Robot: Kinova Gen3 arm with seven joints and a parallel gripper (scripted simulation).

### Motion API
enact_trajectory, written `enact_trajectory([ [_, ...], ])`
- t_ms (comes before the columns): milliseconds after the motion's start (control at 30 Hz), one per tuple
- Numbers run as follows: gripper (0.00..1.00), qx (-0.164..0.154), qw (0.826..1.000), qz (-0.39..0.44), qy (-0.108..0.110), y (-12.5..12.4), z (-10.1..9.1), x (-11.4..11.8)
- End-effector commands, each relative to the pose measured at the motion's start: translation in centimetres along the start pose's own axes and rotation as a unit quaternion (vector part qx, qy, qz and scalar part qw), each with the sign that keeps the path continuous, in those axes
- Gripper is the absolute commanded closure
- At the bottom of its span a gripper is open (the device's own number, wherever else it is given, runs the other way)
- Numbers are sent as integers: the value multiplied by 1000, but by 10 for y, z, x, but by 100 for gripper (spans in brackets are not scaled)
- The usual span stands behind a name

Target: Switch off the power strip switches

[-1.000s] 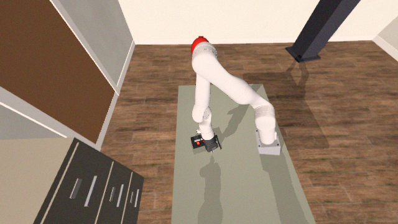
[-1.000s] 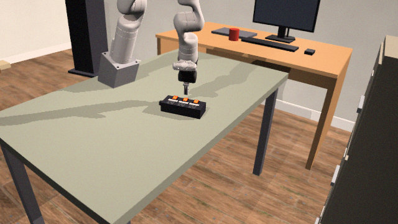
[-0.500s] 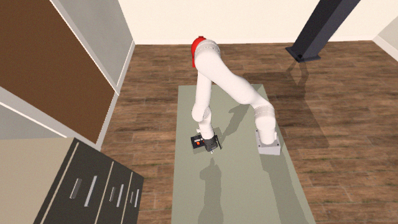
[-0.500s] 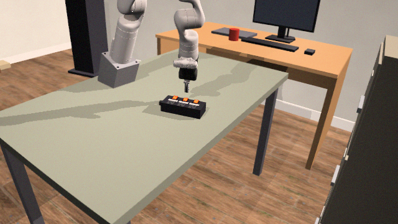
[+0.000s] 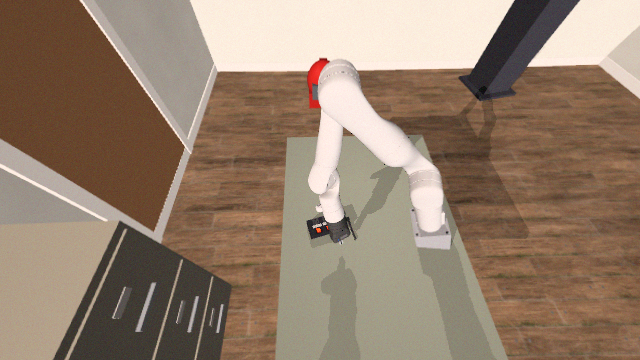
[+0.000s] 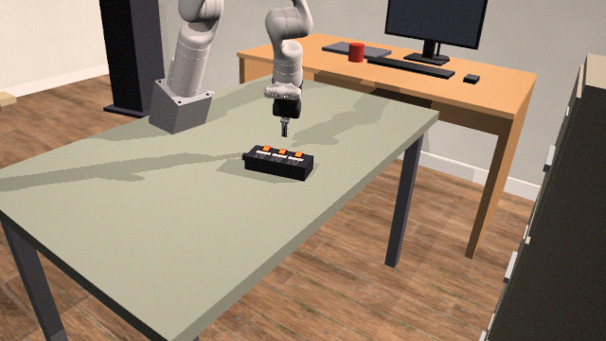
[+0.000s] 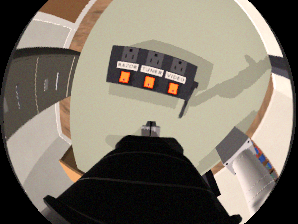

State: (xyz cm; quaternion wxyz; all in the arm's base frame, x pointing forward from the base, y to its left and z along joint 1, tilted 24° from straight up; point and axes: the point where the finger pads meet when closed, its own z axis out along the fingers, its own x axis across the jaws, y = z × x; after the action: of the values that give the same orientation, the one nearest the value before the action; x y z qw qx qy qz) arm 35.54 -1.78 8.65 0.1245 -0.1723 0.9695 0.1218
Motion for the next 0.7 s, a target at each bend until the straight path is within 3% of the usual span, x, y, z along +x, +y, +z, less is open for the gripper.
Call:
enact_trajectory([
  [0,100,1,1000,-3,0,2,-5,1],
  [667,100,0,1000,-2,3,9,-17,3],
])
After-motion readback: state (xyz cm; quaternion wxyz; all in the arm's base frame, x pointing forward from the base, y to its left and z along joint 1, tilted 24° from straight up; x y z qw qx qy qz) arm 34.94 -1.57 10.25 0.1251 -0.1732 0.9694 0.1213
